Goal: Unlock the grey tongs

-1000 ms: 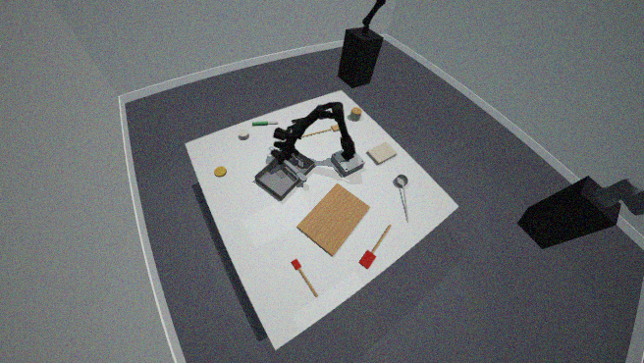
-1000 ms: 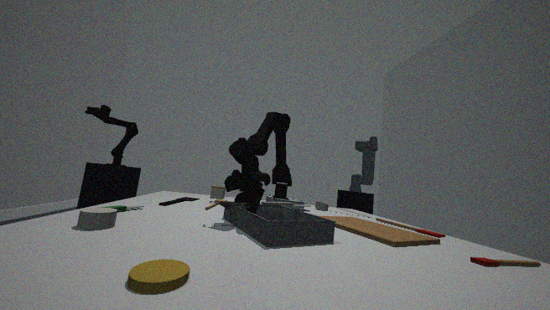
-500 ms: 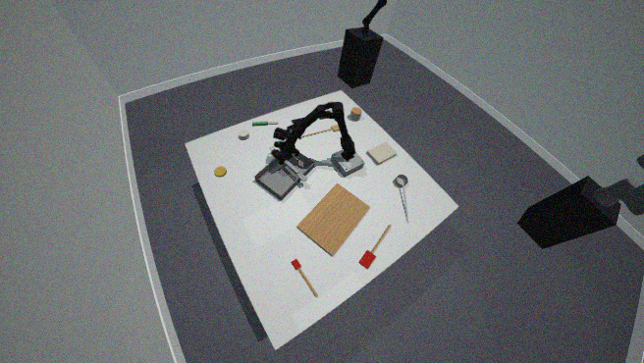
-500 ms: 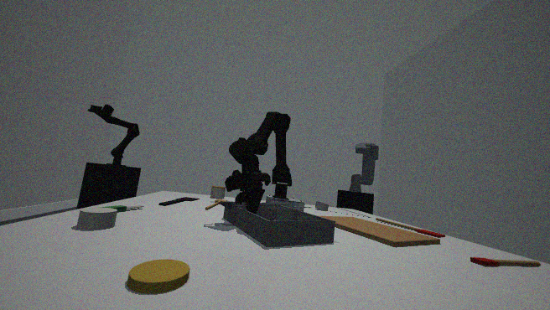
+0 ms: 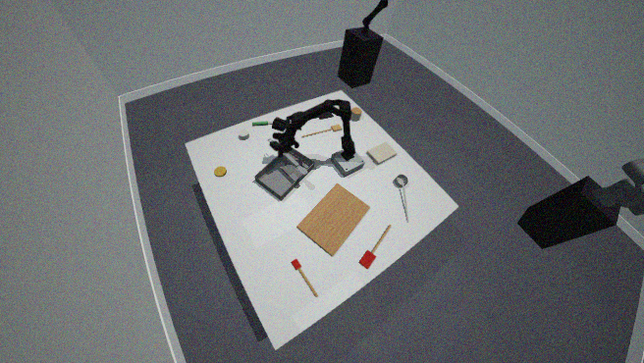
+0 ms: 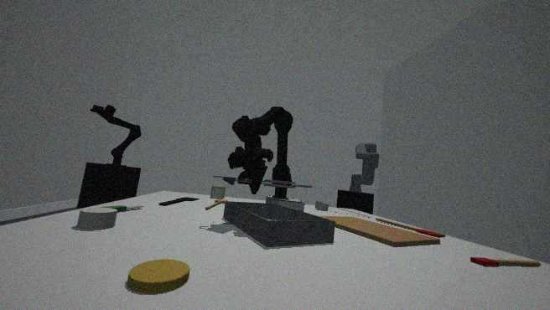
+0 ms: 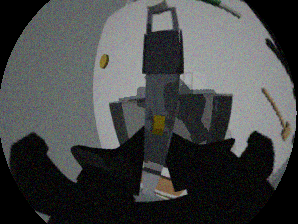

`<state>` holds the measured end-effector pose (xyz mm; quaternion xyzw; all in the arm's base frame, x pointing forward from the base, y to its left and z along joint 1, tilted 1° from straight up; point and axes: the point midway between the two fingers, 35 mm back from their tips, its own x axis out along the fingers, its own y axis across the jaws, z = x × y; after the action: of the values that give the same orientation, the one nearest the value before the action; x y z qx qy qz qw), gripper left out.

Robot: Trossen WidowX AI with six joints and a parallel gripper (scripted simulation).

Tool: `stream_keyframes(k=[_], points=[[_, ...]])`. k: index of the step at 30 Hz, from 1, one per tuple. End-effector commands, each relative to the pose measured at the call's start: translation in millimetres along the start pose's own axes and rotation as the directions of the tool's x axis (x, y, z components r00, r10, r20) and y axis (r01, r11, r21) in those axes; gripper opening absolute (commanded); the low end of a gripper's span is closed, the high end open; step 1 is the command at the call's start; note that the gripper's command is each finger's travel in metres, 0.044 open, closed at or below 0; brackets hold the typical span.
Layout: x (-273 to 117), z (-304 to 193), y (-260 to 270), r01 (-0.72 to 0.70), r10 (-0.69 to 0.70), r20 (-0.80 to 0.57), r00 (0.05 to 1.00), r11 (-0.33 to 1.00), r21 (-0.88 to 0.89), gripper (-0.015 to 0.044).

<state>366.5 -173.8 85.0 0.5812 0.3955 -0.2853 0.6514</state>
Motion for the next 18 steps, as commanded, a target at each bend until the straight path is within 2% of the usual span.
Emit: stream_keyframes(k=[1,18], points=[[-3.7,1.0,2.5,-0.004,0.004,0.008,1.000,1.000,0.000,-0.0150],[2.3,3.8,4.0,0.204,-0.204,-0.001,0.979,0.979,0.021,-0.0150]])
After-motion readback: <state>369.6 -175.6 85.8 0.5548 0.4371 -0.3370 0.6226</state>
